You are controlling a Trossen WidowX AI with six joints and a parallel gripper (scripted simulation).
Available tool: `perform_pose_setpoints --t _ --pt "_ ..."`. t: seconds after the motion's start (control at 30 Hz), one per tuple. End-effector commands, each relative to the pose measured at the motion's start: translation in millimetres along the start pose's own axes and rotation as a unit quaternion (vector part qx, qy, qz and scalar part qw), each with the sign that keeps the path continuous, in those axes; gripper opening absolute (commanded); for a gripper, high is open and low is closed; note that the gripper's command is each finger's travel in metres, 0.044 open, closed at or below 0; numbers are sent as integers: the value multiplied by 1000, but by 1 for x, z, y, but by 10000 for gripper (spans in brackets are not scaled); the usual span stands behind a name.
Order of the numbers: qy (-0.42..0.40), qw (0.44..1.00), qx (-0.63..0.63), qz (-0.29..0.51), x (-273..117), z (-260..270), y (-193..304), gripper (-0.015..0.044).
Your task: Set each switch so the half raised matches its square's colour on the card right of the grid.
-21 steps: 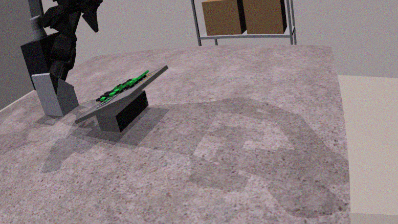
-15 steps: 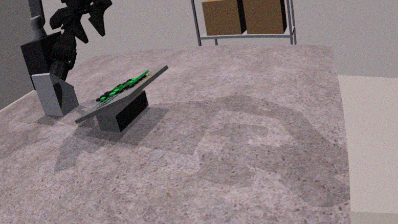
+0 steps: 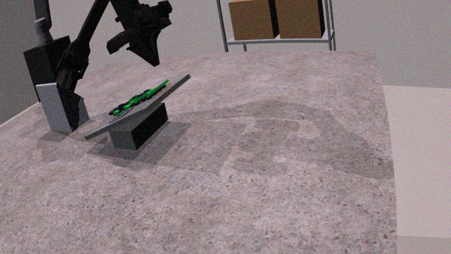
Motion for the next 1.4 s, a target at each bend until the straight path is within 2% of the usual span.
perform_pose_setpoints --t 0.0,0.6,1.37 --pt "-2 1000 6 9 15 0 3 0" --pt "-2 1000 6 9 38 1 3 0" --pt "-2 1000 6 9 39 1 3 0"
Point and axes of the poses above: the point midway between the two fingers, 35 mm back from their tips, its own x axis out along the fingers, its own z axis across the jaws, y = z × x, the point moved 2 cm from there along -x, back along the fingers, and after that the axes turned 10 degrees about x, right-handed, at the moved point
